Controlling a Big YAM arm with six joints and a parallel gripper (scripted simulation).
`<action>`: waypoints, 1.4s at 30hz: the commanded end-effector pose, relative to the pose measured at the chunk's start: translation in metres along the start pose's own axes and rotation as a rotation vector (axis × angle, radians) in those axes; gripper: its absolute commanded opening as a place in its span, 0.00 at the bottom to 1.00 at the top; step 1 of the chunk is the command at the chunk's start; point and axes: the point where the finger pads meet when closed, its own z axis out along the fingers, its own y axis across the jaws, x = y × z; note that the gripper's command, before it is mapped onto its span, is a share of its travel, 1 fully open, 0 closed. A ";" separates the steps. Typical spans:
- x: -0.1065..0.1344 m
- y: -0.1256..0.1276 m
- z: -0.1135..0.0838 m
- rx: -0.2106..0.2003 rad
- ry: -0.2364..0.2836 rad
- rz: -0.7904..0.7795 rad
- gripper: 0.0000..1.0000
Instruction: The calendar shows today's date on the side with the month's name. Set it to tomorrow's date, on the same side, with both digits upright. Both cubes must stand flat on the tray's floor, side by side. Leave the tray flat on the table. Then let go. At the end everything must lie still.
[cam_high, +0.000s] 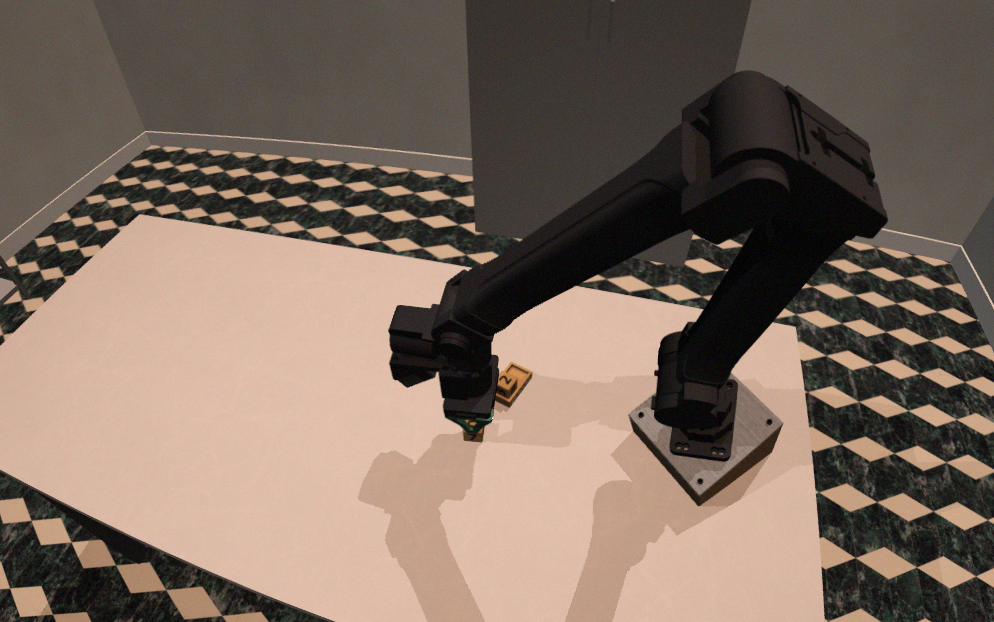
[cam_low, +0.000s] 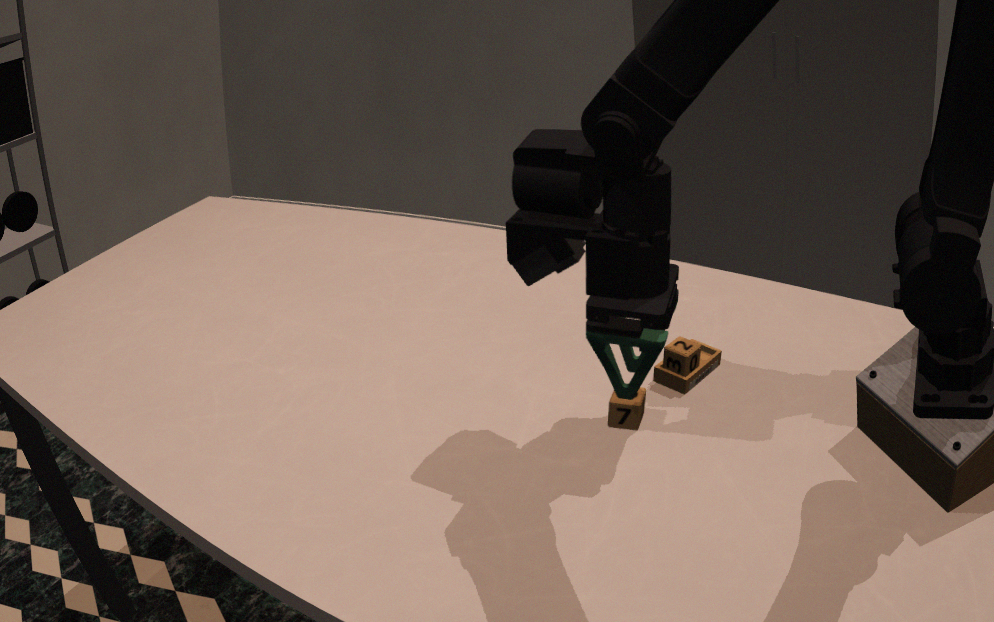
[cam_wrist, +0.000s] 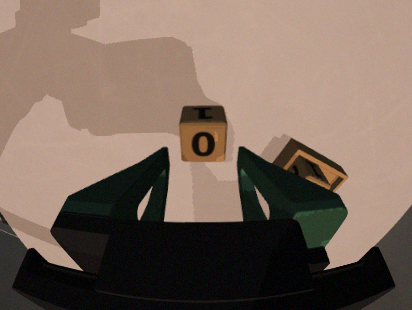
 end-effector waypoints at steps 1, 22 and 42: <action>-0.020 0.004 -0.004 0.001 -0.026 -0.011 0.45; -0.024 0.004 -0.005 0.001 -0.030 -0.012 0.45; -0.020 0.004 -0.003 0.001 -0.020 -0.010 0.45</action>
